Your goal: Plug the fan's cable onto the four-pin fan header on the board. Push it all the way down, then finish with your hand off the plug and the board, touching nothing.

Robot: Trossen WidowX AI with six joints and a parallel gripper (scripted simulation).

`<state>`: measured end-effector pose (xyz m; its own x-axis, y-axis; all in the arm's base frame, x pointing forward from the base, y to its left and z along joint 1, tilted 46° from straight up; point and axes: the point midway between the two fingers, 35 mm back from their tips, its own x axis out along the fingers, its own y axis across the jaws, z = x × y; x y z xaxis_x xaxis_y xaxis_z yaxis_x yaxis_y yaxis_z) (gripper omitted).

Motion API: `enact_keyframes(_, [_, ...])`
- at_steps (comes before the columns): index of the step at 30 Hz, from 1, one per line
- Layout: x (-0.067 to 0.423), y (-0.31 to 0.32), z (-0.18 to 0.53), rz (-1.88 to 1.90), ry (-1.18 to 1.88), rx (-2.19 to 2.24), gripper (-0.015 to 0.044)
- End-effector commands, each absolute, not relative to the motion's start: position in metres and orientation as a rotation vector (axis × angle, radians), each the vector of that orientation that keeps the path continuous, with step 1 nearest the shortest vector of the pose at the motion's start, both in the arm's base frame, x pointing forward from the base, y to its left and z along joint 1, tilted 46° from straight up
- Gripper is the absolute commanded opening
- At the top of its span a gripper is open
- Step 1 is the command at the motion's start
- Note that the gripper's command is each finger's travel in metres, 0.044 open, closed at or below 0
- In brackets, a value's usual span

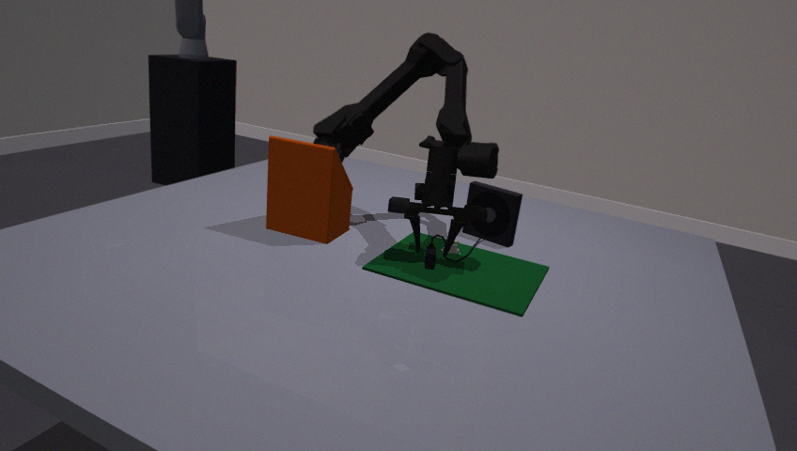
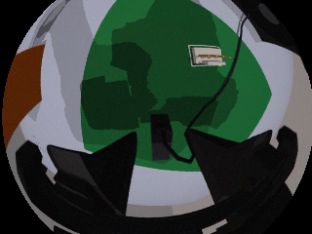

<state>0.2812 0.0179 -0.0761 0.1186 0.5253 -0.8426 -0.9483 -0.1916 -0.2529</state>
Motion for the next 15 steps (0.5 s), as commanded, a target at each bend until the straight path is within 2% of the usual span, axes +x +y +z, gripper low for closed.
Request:
enact_keyframes(1, [0.2813, 0.0179, -0.076, 1.447, 0.538, -1.063, 0.0197])
enact_keyframes(15, [0.2813, 0.0179, -0.076, 1.447, 0.538, -1.063, 0.0103])
